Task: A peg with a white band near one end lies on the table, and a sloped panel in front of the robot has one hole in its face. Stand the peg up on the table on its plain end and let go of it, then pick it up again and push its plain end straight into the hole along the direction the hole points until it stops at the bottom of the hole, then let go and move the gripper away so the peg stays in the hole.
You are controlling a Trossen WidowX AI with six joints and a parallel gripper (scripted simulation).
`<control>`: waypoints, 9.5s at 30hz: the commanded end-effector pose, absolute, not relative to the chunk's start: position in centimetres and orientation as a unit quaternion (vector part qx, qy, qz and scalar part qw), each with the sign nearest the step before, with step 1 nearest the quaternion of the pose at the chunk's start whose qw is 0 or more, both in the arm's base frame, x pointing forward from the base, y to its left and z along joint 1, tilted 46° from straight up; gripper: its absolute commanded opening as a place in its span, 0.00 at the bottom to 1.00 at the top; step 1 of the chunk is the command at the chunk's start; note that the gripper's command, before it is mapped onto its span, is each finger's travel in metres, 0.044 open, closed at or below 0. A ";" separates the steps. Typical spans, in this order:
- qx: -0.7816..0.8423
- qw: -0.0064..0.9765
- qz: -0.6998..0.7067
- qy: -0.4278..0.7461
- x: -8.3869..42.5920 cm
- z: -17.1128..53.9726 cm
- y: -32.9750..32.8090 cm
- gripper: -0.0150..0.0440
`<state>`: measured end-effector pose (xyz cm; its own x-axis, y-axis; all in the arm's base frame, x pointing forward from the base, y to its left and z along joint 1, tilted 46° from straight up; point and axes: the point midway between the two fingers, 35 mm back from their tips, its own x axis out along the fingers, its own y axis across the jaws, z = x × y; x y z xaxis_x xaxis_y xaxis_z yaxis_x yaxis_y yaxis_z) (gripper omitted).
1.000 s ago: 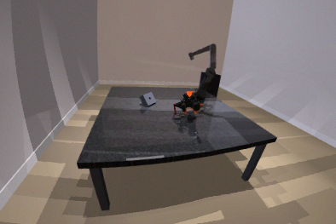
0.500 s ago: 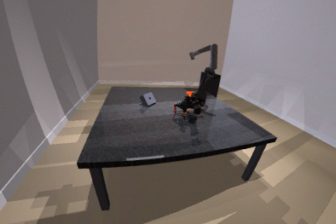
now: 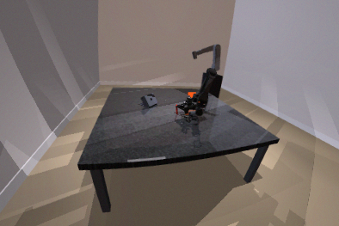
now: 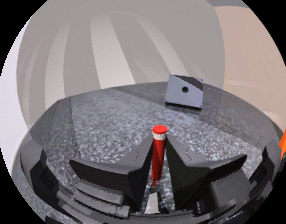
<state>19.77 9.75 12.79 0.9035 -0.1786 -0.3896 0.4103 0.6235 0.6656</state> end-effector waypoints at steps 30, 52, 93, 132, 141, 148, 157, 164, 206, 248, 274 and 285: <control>0.402 0.890 -0.173 0.126 19.1 12.6 10.1 0.34; 0.402 0.892 -0.180 0.106 18.8 12.5 10.3 0.34; 0.401 0.892 -0.182 0.098 18.8 12.6 10.1 0.47; 0.398 0.894 -0.182 0.095 18.2 23.9 -1.3 1.00; 0.342 0.906 -0.183 0.169 18.8 22.6 -0.7 1.00; 0.280 0.904 -0.177 0.270 19.2 20.8 0.0 1.00; 0.226 0.874 -0.153 0.403 19.3 18.5 0.8 1.00; 0.208 0.831 -0.119 0.501 19.1 17.0 1.5 1.00; 0.417 0.588 0.121 0.682 21.4 17.1 3.8 1.00; 0.426 0.583 0.112 0.683 21.8 12.5 8.6 1.00; 0.423 0.585 0.113 0.683 21.8 12.2 8.9 0.28; 0.422 0.586 0.110 0.683 21.9 13.4 7.5 0.25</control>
<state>21.70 8.21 12.81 0.0369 0.7108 -0.7024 0.4523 0.6149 0.6460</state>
